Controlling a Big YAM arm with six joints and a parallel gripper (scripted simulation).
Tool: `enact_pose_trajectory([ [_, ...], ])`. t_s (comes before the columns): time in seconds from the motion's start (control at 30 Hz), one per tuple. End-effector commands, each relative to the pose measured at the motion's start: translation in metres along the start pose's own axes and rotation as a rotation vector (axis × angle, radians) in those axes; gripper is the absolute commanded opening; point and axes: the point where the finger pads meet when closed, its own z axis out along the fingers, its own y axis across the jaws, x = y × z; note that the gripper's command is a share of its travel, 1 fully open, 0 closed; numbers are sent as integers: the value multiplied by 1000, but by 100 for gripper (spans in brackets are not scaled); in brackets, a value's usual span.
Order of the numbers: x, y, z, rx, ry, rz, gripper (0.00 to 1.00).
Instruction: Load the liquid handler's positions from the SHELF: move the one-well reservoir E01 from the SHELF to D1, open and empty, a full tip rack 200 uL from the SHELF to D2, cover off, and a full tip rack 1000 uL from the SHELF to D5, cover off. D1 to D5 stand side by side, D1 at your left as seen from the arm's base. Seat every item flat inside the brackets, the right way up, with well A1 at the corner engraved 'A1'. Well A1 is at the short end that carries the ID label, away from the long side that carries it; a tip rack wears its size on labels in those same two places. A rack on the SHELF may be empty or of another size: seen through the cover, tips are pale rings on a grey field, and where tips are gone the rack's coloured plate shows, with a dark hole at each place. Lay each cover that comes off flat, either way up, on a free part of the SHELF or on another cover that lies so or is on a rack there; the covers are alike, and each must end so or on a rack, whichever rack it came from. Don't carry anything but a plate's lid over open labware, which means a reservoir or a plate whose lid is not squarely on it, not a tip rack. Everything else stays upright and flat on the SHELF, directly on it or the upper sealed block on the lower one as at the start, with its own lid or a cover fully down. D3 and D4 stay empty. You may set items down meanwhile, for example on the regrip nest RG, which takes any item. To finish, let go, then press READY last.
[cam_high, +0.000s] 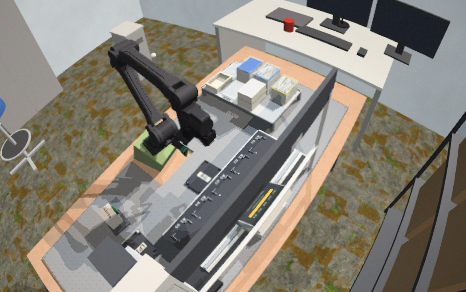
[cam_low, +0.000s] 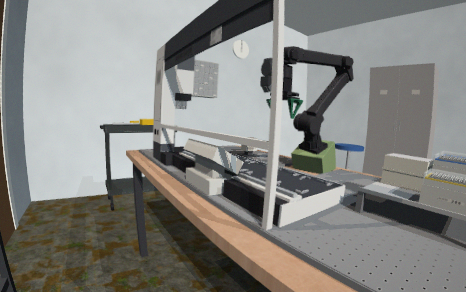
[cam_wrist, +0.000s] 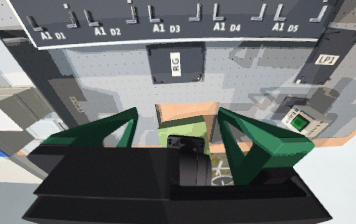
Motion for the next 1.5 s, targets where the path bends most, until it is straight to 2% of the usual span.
enact_pose_trajectory([
  [0.0,-5,3,2,-5,-23,-90,100],
  [0.1,-5,2,2,-4,-21,-107,100],
  [0.13,-20,1,-21,9,-71,-114,100],
  [0.2,-20,2,-21,8,-71,-159,100],
  [0.27,-6,1,-3,0,-24,-200,100],
  [0.3,-5,1,-1,0,-19,-220,100],
  [0.4,-9,2,-7,3,-34,-282,100],
  [1.47,-9,2,-7,10,-32,-833,100],
])
